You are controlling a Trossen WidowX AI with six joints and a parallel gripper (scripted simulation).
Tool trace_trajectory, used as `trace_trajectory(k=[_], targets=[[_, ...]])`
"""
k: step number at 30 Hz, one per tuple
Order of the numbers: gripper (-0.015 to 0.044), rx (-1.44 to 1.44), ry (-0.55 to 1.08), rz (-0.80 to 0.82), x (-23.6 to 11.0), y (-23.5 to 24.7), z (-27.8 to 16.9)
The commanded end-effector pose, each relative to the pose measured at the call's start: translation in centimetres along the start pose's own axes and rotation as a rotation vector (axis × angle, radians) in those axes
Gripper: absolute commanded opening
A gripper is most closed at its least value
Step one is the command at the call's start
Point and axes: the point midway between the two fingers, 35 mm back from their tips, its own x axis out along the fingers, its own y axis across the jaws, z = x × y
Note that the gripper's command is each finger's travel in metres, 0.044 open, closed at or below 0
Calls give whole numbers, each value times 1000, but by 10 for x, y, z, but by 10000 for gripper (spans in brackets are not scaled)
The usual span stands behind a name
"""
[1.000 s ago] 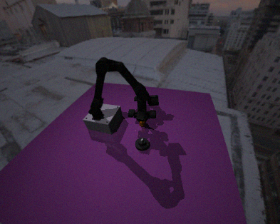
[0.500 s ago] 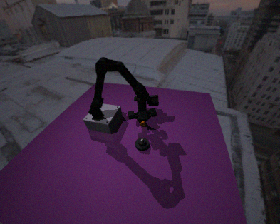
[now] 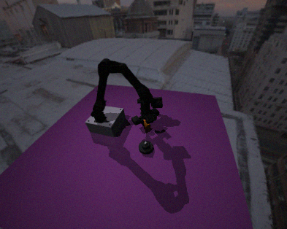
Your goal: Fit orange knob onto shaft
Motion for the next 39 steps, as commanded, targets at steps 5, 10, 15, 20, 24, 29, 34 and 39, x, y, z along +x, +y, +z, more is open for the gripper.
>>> trace_trajectory(k=[5,10,15,20,24,29,34,39], targets=[[179,-66,-6,1,-1,0,1],[179,-228,-6,1,-1,0,1],[179,-397,-6,0,-1,0,1],[179,-566,-6,0,-1,0,1],[179,-615,-6,0,-1,0,1],[179,-615,-6,0,-1,0,1],[179,-737,-6,-1,-1,0,1],[179,-911,-6,-1,-1,0,1]])
